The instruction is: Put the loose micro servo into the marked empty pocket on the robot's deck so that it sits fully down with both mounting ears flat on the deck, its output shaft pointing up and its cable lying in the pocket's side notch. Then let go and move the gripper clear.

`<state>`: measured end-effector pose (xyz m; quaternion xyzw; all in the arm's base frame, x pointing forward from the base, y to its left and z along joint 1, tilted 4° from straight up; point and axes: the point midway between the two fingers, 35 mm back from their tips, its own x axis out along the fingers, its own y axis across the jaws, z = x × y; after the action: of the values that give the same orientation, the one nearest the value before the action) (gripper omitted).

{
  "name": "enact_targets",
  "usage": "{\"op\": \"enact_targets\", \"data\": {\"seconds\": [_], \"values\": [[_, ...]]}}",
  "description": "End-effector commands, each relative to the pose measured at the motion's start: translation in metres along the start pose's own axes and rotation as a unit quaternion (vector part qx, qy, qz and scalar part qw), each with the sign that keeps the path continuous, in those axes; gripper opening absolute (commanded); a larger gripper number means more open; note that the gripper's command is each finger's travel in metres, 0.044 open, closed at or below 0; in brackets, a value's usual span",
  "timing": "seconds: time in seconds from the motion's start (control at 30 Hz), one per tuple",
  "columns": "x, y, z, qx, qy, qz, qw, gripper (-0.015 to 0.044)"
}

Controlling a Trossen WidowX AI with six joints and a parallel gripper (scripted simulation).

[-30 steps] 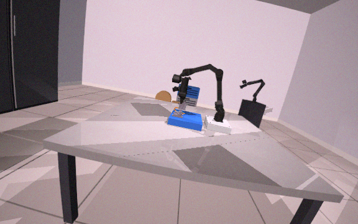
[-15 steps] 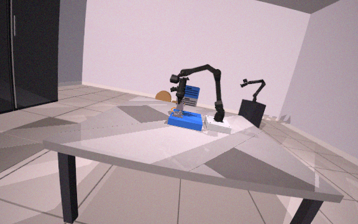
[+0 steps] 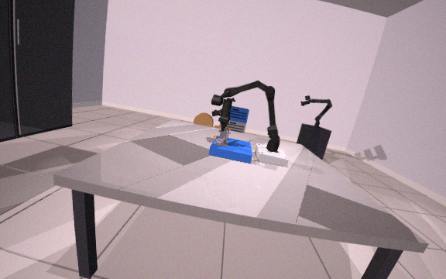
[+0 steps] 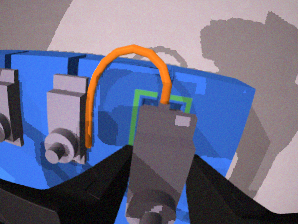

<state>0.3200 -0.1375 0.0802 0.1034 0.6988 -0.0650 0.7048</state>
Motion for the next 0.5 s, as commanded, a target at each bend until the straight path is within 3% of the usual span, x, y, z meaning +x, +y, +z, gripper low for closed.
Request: {"op": "enact_targets", "data": {"seconds": [0.0, 0.47], "values": [[0.001, 0.0, 0.0, 0.002, -0.001, 0.001, 1.0, 0.0], [0.011, 0.0, 0.0, 0.002, -0.001, 0.001, 1.0, 0.0]]}}
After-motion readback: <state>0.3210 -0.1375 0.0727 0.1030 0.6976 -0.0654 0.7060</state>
